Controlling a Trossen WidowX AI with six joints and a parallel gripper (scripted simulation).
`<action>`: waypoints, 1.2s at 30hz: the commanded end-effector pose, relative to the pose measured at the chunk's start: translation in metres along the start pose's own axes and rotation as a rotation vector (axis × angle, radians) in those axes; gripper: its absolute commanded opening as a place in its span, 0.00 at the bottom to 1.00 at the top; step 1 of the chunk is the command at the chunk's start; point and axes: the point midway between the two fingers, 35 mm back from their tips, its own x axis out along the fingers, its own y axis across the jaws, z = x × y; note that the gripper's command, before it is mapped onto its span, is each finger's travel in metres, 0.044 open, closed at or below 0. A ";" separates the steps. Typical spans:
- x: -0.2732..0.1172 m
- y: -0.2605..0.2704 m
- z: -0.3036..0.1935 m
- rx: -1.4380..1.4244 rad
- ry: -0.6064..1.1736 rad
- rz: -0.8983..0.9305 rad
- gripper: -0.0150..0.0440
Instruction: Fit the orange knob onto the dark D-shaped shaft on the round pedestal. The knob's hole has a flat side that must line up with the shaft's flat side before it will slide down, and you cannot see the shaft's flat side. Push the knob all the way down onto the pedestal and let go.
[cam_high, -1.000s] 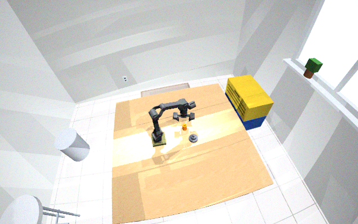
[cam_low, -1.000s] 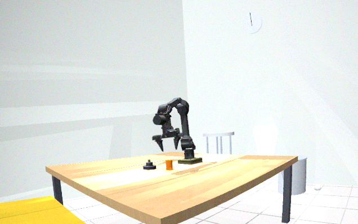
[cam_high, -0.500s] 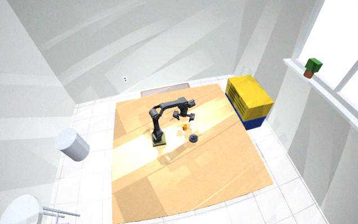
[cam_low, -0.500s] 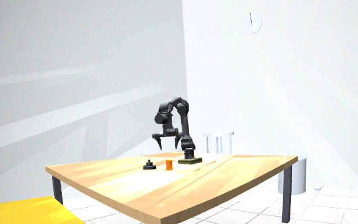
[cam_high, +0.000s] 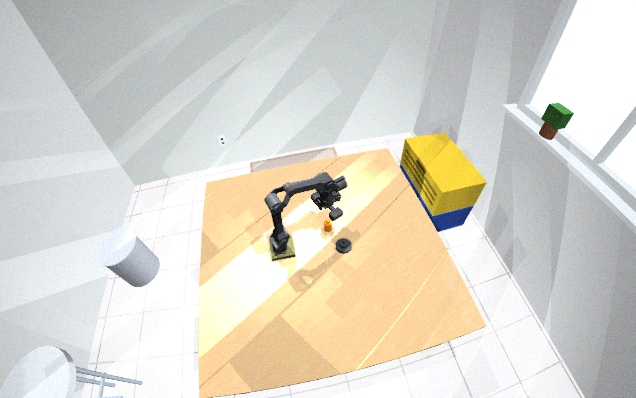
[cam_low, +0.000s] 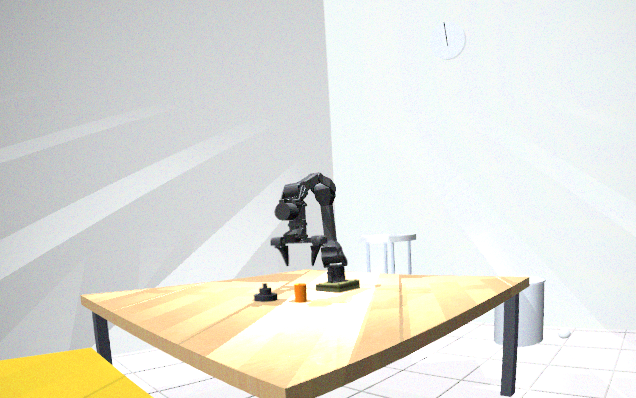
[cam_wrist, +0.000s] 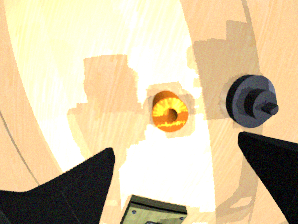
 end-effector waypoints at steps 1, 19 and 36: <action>0.000 0.000 0.000 0.466 -0.005 -0.008 1.00; 0.003 -0.002 0.001 0.466 -0.005 -0.008 1.00; 0.048 -0.002 0.001 0.466 -0.005 -0.008 1.00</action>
